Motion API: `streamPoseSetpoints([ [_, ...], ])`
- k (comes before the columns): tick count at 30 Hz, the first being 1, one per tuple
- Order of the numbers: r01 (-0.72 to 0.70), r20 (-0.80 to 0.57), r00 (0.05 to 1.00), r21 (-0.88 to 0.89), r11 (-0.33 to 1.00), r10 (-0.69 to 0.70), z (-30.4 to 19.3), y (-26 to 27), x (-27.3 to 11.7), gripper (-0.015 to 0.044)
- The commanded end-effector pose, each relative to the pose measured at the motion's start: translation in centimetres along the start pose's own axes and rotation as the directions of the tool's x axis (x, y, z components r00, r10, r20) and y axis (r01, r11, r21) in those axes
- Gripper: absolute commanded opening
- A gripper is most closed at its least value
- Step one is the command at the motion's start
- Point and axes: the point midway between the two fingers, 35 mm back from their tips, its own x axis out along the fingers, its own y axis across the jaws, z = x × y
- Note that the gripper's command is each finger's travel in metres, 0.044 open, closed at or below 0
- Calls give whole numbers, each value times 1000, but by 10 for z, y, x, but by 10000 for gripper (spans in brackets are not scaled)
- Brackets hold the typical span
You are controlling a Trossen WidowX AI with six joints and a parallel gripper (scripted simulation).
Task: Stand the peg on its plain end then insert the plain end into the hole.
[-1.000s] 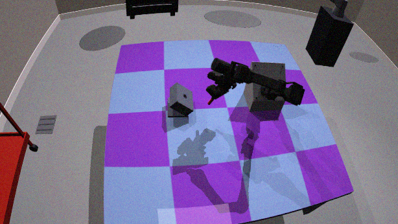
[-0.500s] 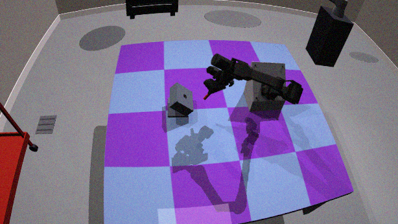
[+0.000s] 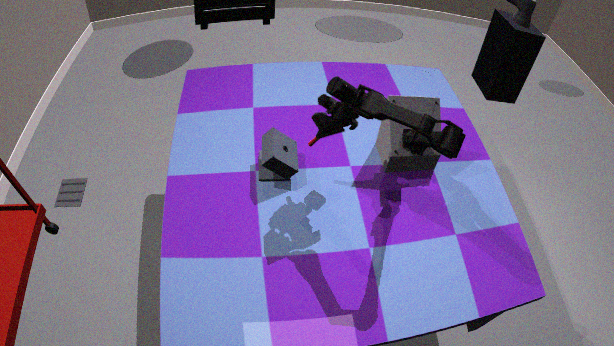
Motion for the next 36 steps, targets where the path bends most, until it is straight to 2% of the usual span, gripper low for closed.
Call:
streamPoseSetpoints([
  [1,-21,15,1000,32,999,20,8,-3,-1,0],
  [11,-51,40,998,60,997,49,18,-3,-1,0],
  [36,-73,60,996,79,994,69,30,1,30,0],
])
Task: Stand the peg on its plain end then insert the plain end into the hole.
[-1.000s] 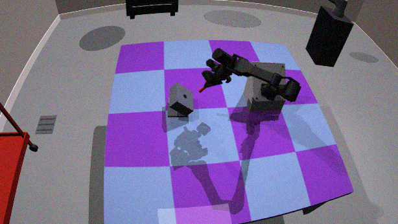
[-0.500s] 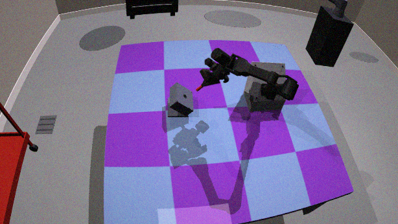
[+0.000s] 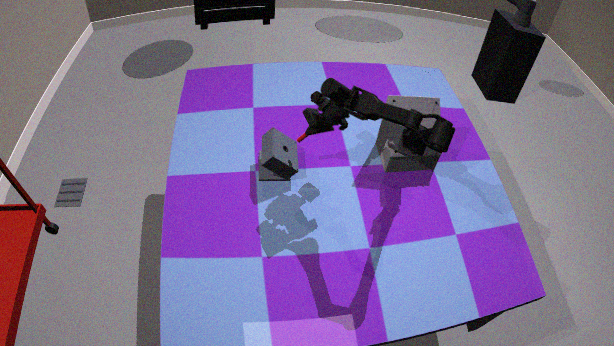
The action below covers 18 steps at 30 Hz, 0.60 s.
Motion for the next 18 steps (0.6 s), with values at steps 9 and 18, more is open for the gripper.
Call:
streamPoseSetpoints([
  [9,-10,8,1000,18,1000,10,3,-1,17,0],
  [18,-18,9,1000,17,1000,18,4,-1,24,0],
])
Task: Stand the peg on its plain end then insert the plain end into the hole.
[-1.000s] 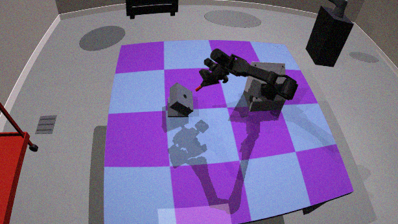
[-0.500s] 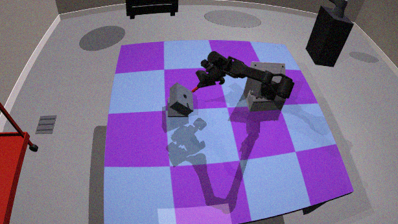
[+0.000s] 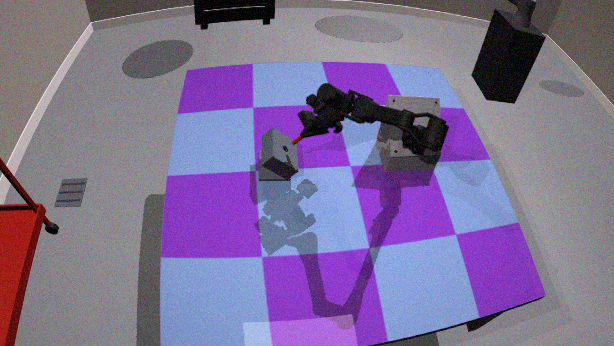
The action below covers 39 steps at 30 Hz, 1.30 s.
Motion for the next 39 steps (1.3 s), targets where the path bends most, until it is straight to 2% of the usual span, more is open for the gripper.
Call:
streamPoseSetpoints([
  [1,0,1,1000,3,1000,0,1,-2,4,0],
  [28,-3,1,1000,-6,1000,3,0,-2,30,0],
  [39,-6,0,1000,-11,1000,6,0,-1,25,0],
])
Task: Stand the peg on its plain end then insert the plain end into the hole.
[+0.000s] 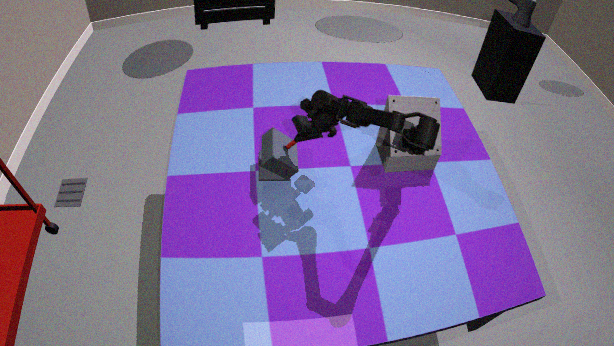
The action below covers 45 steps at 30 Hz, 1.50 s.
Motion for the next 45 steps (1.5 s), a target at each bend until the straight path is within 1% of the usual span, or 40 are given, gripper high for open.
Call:
streamPoseSetpoints([
  [1,0,-1,1000,-2,1000,0,0,0,-1,0],
  [45,-1,-2,1000,-2,1000,1,1,-3,19,0],
])
